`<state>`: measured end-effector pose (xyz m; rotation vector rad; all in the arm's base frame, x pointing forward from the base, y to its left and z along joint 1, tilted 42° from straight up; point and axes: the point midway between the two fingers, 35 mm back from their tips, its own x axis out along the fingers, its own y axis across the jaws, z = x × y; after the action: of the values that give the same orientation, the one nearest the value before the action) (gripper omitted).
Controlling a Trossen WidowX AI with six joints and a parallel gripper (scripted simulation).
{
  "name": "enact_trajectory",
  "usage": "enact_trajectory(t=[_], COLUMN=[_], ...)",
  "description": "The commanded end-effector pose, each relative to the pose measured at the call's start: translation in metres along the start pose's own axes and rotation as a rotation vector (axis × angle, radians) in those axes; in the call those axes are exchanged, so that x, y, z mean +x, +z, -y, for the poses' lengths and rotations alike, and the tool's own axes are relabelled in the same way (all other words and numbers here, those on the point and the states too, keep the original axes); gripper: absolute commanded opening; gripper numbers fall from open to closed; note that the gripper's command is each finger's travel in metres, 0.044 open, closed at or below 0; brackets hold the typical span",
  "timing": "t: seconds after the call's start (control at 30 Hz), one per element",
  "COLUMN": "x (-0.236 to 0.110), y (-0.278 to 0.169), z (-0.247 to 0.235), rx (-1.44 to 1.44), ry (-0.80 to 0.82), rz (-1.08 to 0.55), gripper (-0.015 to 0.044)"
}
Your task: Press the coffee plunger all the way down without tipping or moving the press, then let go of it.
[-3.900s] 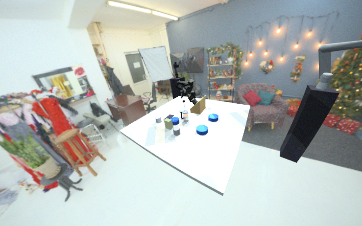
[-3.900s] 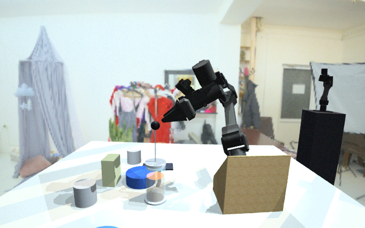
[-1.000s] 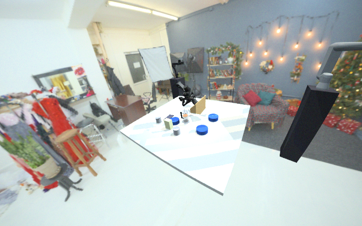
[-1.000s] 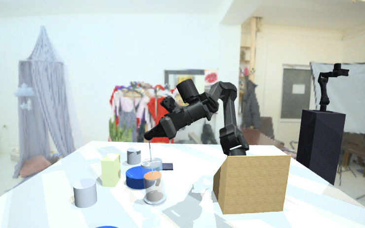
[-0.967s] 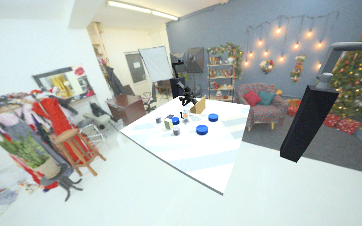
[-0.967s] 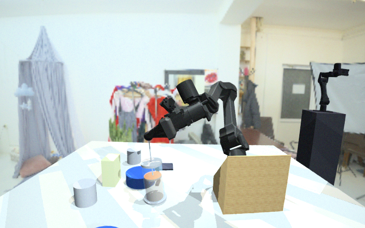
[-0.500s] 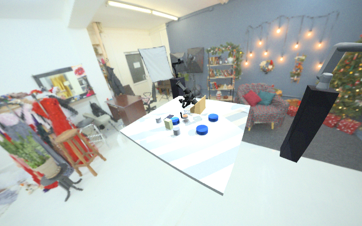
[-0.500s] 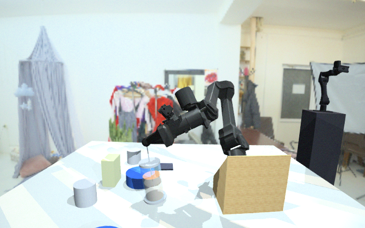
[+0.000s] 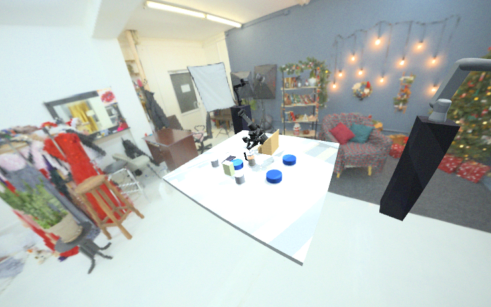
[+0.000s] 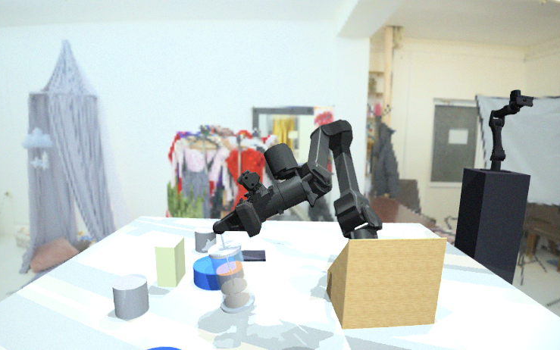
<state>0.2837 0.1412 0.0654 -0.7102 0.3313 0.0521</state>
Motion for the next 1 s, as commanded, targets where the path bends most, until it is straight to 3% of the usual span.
enact_trajectory(t=[0.0,0.97], x=[0.0058,0.008], y=[-0.0201,-0.0163], z=[0.002,-0.004], rx=[-0.045,-0.044], ry=[-0.013,-0.013], rz=[-0.061,-0.06], gripper=[0.0121,0.0121])
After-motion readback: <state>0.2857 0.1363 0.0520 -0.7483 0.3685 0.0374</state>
